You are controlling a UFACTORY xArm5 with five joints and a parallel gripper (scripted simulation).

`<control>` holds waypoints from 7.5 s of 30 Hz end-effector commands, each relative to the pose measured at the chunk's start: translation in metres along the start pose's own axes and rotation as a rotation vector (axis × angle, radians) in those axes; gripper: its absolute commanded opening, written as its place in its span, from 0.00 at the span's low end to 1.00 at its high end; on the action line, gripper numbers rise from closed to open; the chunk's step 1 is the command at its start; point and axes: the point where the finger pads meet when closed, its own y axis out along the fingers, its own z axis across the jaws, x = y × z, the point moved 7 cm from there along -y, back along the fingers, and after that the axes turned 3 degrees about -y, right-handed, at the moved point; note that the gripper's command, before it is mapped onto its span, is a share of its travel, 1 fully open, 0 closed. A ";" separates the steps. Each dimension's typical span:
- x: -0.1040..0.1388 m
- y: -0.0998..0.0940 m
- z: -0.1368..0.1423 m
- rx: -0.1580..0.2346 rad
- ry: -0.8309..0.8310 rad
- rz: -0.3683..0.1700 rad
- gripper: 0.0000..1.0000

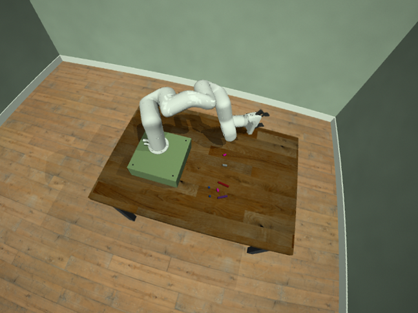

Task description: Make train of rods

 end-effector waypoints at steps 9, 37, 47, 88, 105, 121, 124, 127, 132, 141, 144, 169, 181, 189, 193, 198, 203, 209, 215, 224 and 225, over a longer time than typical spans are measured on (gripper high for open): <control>0.000 0.000 -0.002 -0.004 0.000 0.001 1.00; -0.168 -0.052 0.045 0.486 -0.200 0.105 1.00; -0.243 -0.130 0.080 0.784 -0.249 0.073 1.00; -0.267 -0.410 0.148 1.334 -0.091 -0.331 1.00; -0.267 -0.410 0.148 1.334 -0.091 -0.331 1.00; -0.267 -0.410 0.148 1.334 -0.091 -0.331 1.00; -0.267 -0.410 0.148 1.334 -0.091 -0.331 1.00; -0.267 -0.410 0.148 1.334 -0.091 -0.331 1.00; -0.267 -0.410 0.148 1.334 -0.091 -0.331 1.00; -0.267 -0.410 0.148 1.334 -0.091 -0.331 1.00; -0.267 -0.410 0.148 1.334 -0.091 -0.331 1.00; -0.269 -0.407 0.148 1.323 -0.149 -0.378 1.00; -0.283 -0.385 0.146 1.205 -0.570 -0.709 1.00; -0.288 -0.376 0.146 1.139 -0.741 -0.839 1.00; -0.288 -0.376 0.145 1.138 -0.744 -0.842 1.00; -0.288 -0.376 0.145 1.138 -0.744 -0.842 1.00; -0.288 -0.376 0.145 1.138 -0.744 -0.842 1.00; -0.288 -0.376 0.145 1.138 -0.744 -0.842 1.00; -0.288 -0.376 0.145 1.138 -0.744 -0.842 1.00; -0.288 -0.376 0.145 1.138 -0.744 -0.842 1.00; -0.288 -0.376 0.145 1.138 -0.744 -0.842 1.00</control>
